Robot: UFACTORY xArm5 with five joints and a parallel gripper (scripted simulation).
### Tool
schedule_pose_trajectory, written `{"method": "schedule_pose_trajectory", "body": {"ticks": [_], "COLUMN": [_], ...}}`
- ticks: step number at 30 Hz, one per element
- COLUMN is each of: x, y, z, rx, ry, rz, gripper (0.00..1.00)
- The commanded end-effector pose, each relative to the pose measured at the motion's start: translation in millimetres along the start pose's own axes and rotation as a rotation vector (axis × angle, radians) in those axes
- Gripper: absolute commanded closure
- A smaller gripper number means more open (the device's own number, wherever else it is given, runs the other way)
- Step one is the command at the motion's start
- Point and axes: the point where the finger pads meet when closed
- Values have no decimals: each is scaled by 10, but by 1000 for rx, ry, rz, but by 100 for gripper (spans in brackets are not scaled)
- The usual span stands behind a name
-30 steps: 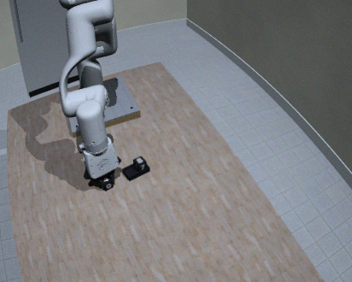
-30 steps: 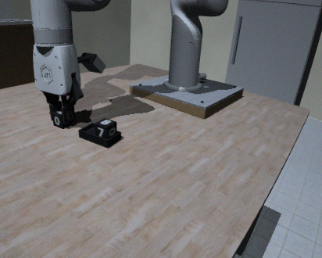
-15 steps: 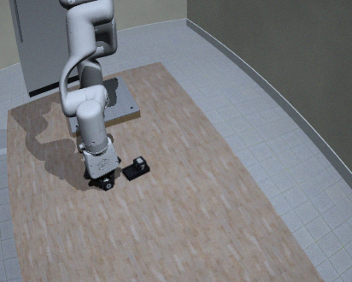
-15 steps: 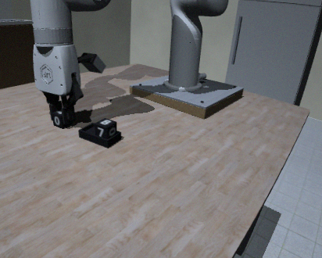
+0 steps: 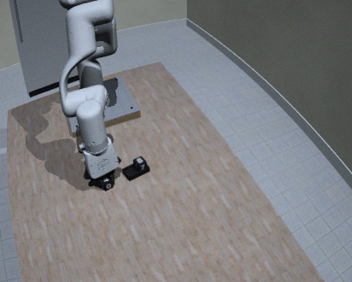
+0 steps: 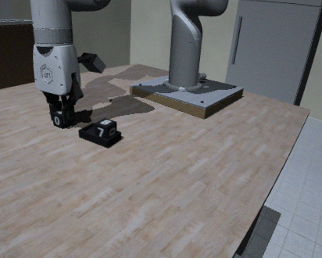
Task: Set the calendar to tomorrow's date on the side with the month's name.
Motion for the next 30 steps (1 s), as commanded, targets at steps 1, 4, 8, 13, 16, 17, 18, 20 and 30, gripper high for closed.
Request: {"method": "schedule_pose_trajectory", "body": {"ticks": [1, 4, 8, 13, 16, 17, 18, 20, 30], "x": [-11, -11, -11, -11, -11, -11, -11, -11, -11], "y": [-6, -6, -6, -6, -6, -6, -6, -6, -6], "z": [-10, -10, -10, -10, -10, -10, -10, -10, -10], "rx": [2, 2, 2, 2, 2, 2, 2, 2, 2], "ry": [-3, -3, -3, -3, -3, -3, -3, -3, -3], "rz": [0, 0, 0, 0, 0, 0, 0, 0, 0], "gripper": [71, 71, 71, 71, 71, 71, 71, 71, 63]}}
Point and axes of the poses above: the point where the finger pads meet when closed, its own z axis out along the fingers, its own y axis across the jaws, x = y × z, and after that the axes turned 8 degrees about -z, right-handed
